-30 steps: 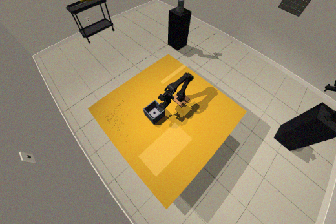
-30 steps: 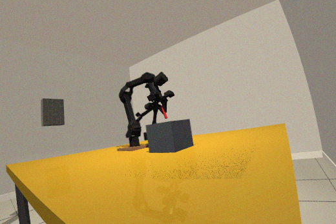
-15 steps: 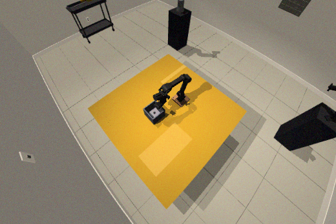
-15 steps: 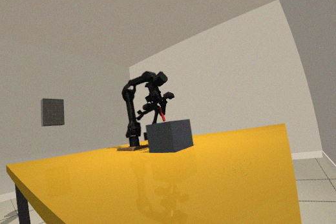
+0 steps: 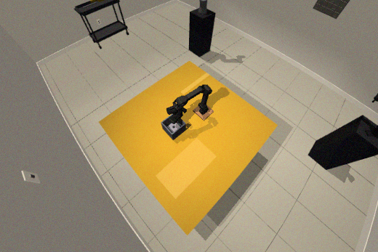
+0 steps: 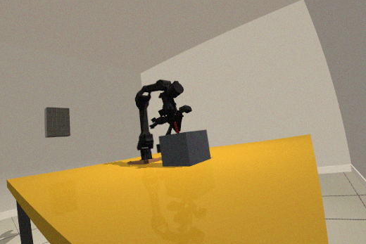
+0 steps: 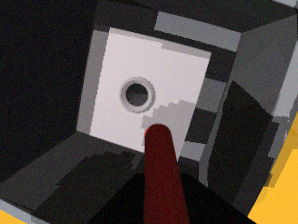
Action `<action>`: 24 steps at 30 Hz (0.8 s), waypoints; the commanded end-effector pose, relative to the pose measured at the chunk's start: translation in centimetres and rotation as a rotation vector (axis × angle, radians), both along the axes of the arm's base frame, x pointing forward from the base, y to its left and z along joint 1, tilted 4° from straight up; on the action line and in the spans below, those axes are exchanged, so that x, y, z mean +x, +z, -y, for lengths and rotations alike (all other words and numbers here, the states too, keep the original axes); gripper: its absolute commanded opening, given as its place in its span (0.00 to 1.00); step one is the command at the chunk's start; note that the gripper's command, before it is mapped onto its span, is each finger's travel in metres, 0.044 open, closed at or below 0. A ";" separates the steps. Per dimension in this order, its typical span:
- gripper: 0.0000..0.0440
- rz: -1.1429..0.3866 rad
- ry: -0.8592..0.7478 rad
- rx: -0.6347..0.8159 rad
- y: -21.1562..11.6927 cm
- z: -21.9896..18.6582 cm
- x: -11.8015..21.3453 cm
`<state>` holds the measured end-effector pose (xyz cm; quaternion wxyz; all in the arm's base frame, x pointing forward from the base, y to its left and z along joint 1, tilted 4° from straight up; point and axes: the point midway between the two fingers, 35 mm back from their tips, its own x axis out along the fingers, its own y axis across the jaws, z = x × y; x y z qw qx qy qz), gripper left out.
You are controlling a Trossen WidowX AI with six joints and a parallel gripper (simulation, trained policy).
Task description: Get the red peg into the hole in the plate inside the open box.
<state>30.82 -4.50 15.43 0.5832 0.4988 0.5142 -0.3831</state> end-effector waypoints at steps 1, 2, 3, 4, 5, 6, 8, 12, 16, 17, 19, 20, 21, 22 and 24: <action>0.00 -0.018 0.014 0.011 -1.3 0.3 0.4; 0.00 -0.021 0.017 0.014 -1.7 0.4 0.5; 0.00 -0.024 0.020 0.018 -2.0 0.4 0.6; 0.00 -0.027 0.024 0.022 -2.3 0.4 0.7; 0.00 -0.029 0.027 0.025 -2.6 0.4 0.8; 0.00 -0.030 0.031 0.029 -2.9 0.4 1.0; 0.01 -0.031 0.038 0.036 -3.4 0.3 1.3; 0.00 -0.029 0.058 0.046 -4.3 0.2 1.8; 0.00 -0.034 0.083 0.051 -5.4 0.1 2.3; 0.00 -0.035 0.089 0.052 -5.6 0.1 2.4; 0.00 -0.038 0.100 0.053 -6.2 0.1 2.6; 0.00 -0.039 0.106 0.053 -6.5 0.1 2.7; 0.00 -0.041 0.111 0.053 -6.7 0.1 2.7; 0.00 -0.042 0.115 0.051 -7.0 0.1 2.8; 0.00 -0.049 0.123 0.047 -7.5 0.1 2.9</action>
